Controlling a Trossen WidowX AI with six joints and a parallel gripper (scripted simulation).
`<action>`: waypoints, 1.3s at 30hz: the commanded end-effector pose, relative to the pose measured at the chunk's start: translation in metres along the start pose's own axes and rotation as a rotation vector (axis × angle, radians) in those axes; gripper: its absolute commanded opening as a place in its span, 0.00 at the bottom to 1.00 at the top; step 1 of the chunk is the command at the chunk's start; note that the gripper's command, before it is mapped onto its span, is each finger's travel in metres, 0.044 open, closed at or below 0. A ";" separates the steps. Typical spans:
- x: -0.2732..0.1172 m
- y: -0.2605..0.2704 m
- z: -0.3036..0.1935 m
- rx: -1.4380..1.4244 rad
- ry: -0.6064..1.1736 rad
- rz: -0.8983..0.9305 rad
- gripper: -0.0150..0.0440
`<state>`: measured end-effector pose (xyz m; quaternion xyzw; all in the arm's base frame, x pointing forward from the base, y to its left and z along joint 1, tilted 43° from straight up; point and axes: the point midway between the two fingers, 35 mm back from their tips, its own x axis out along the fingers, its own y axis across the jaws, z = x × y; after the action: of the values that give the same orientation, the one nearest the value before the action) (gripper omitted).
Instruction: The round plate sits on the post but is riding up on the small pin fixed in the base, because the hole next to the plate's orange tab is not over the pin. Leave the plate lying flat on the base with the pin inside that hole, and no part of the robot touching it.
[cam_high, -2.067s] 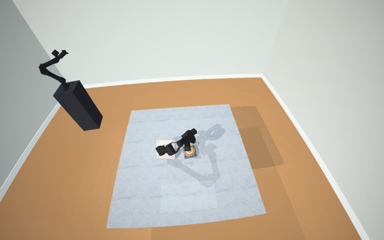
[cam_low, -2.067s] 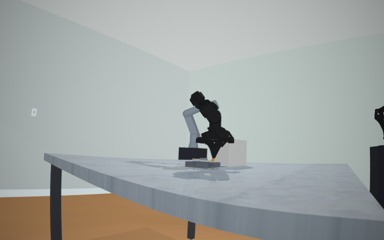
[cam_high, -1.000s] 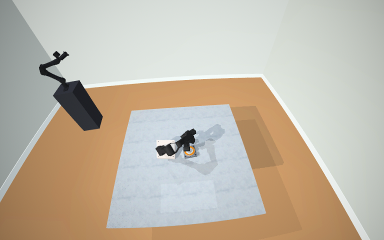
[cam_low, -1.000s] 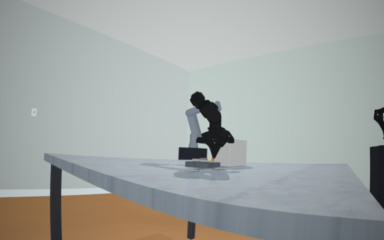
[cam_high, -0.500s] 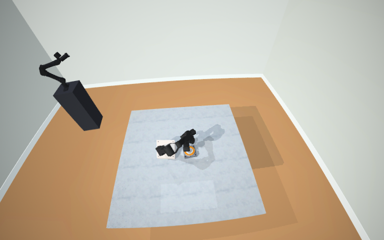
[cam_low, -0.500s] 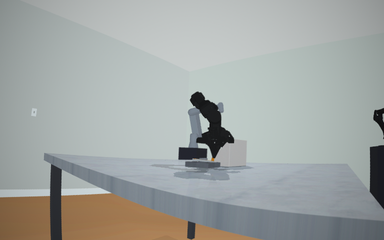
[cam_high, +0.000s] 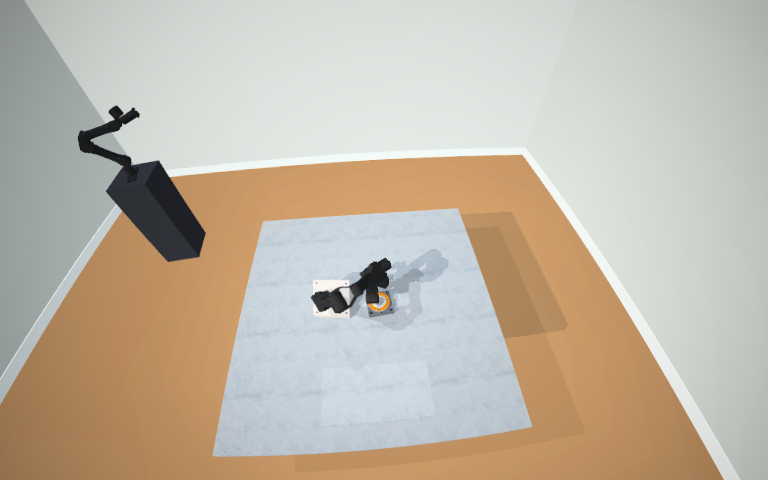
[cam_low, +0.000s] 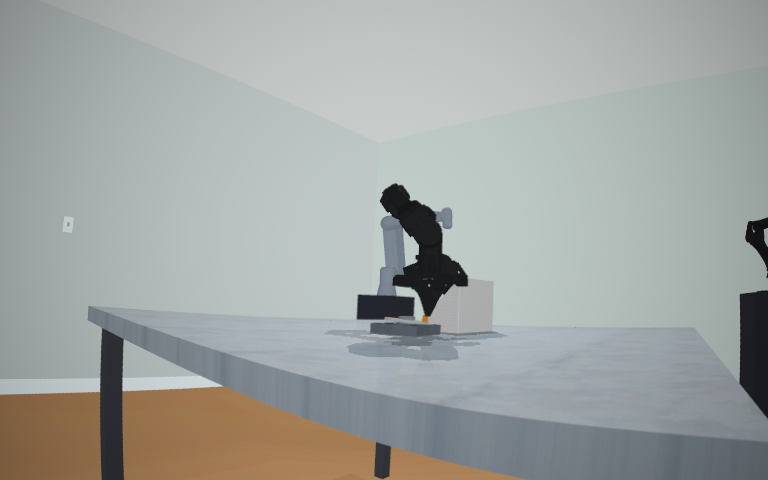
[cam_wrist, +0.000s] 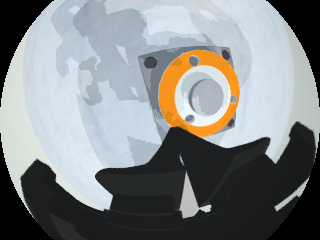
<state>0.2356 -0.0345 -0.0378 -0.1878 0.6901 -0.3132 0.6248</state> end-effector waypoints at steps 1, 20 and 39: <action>0.004 -0.003 -0.008 -0.012 0.023 -0.009 0.25; 0.004 -0.009 -0.011 -0.012 0.023 -0.010 0.25; 0.004 -0.012 -0.014 -0.012 0.024 -0.010 0.25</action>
<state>0.2268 -0.0382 -0.0322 -0.1862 0.6916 -0.3117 0.6244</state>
